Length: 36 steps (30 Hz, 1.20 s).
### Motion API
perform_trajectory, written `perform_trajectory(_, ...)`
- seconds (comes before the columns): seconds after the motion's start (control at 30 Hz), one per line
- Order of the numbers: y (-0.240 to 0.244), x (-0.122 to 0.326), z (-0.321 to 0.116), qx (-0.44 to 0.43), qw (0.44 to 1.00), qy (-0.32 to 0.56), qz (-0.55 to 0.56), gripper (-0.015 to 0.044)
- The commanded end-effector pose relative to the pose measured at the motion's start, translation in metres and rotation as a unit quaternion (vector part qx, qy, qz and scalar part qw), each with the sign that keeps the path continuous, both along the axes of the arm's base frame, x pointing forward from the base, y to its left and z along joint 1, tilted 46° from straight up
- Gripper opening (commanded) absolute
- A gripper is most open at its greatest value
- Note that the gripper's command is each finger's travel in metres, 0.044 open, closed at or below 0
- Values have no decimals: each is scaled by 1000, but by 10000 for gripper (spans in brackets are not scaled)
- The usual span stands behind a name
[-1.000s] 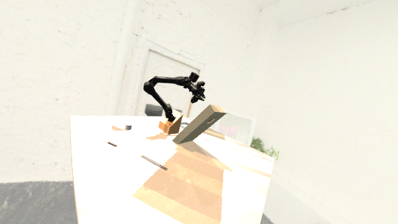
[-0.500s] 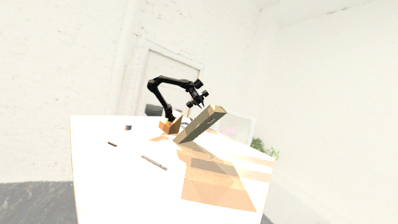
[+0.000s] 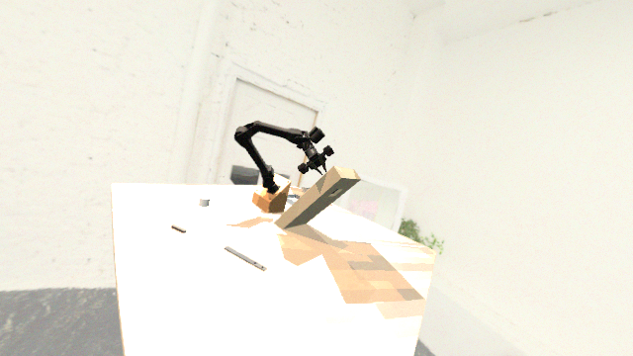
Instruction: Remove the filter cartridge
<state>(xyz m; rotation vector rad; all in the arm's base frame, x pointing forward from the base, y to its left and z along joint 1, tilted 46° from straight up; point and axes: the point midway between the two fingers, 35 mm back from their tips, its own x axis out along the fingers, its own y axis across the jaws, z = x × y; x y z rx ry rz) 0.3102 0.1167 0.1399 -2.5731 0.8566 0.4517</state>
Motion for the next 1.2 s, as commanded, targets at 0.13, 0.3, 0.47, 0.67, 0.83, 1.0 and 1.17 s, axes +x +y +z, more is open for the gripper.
perform_trajectory(0.13, -6, 9, -8, -2, 1000, 4, 0, 92)
perform_trajectory(0.3, -11, 15, -11, -2, 1000, 4, 1, 92)
perform_trajectory(0.47, -15, 22, -14, -3, 1000, 3, 1, 92)
perform_trajectory(0.67, -21, 29, -16, -4, 1000, 1, 1, 92)
perform_trajectory(0.83, -22, 30, -18, -4, 1000, 0, 2, 92)
perform_trajectory(1.0, -22, 30, -19, -4, 1000, 0, 2, 92)
perform_trajectory(1.17, -22, 30, -19, -4, 1000, 0, 2, 92)
